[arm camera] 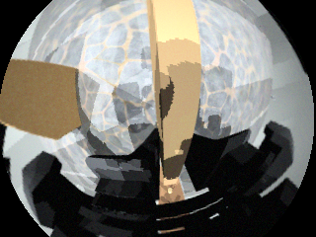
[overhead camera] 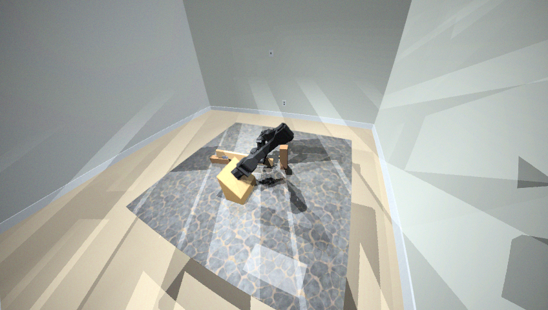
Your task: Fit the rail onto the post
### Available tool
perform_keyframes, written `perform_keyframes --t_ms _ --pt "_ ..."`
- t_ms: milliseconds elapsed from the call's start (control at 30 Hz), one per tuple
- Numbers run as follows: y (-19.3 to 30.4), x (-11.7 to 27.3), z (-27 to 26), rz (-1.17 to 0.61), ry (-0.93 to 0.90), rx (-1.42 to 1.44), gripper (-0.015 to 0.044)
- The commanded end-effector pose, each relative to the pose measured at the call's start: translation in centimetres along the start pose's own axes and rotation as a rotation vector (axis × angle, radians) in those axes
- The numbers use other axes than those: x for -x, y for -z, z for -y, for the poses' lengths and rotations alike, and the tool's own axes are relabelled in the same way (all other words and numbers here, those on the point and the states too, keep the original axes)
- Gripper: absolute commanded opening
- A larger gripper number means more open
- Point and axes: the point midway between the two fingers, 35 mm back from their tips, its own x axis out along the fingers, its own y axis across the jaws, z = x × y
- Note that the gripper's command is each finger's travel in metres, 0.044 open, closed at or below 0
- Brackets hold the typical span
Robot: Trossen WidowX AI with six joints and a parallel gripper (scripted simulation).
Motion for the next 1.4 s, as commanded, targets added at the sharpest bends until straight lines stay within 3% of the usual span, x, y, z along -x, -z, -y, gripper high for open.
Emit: perform_keyframes --t_ms 0,1367 --pt "-0.1 0.5 0.3 0.008 0.009 0.002 0.0000" --pt "-0.1 2.5 0.5 0.009 0.009 0.002 0.0000"
